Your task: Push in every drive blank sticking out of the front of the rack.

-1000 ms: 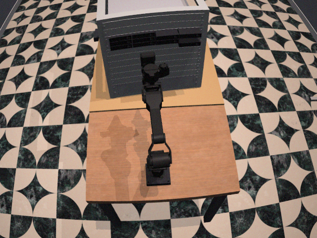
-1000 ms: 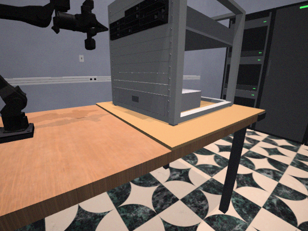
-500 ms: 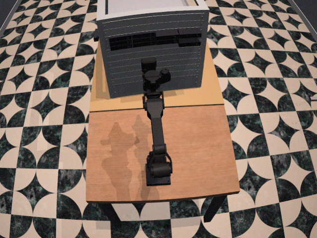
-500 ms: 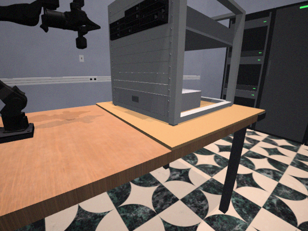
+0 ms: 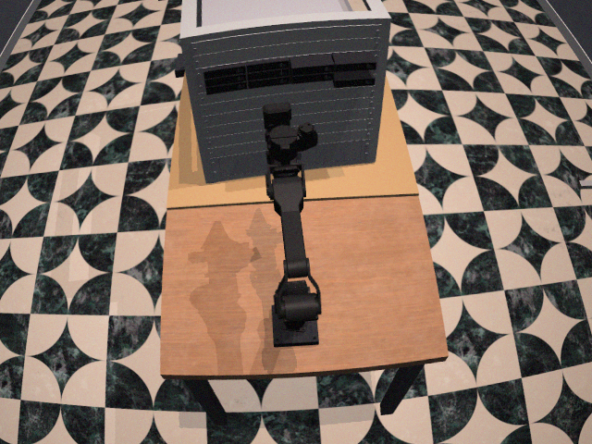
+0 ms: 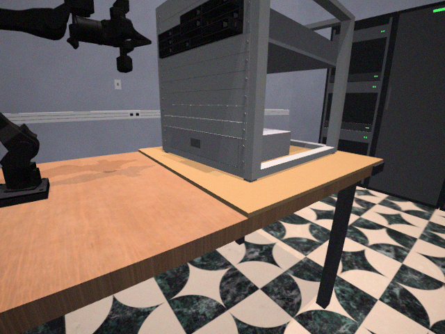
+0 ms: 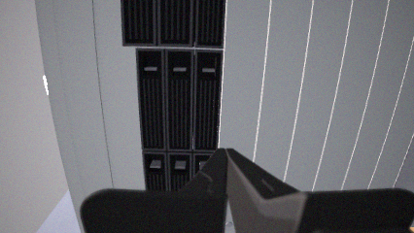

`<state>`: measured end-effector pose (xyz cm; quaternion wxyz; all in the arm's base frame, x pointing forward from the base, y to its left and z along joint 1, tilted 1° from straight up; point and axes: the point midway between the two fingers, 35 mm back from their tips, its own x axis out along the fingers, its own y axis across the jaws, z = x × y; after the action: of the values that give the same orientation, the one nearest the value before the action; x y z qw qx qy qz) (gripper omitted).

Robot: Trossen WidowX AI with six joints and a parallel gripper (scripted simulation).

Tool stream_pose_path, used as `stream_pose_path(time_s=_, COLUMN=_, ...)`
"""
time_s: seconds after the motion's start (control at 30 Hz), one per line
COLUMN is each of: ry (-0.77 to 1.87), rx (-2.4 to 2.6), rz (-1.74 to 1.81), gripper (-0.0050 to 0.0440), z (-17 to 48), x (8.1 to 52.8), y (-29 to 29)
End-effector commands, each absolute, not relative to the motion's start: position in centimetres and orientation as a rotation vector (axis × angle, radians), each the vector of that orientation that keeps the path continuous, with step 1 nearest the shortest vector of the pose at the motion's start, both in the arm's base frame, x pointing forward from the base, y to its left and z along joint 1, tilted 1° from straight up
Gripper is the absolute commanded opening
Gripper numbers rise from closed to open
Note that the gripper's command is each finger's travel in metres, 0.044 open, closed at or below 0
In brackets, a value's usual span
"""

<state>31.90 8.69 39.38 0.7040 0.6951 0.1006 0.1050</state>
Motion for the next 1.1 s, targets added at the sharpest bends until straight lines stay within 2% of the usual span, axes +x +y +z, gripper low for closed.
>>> stream_pose_path(time_s=0.0, ry=0.215, rx=1.552, rz=0.244, gripper=-0.005, z=40.2, x=33.9, y=9.3)
stream_pose_path(time_s=0.27, ry=0.215, rx=1.552, rz=0.244, gripper=-0.005, z=40.2, x=34.5, y=9.5)
stream_pose_path(time_s=0.5, ry=0.215, rx=1.552, rz=0.244, gripper=-0.005, z=40.3, x=37.6, y=10.4)
stream_pose_path(time_s=1.07, ry=0.215, rx=1.552, rz=0.244, gripper=-0.005, z=40.3, x=37.7, y=10.5)
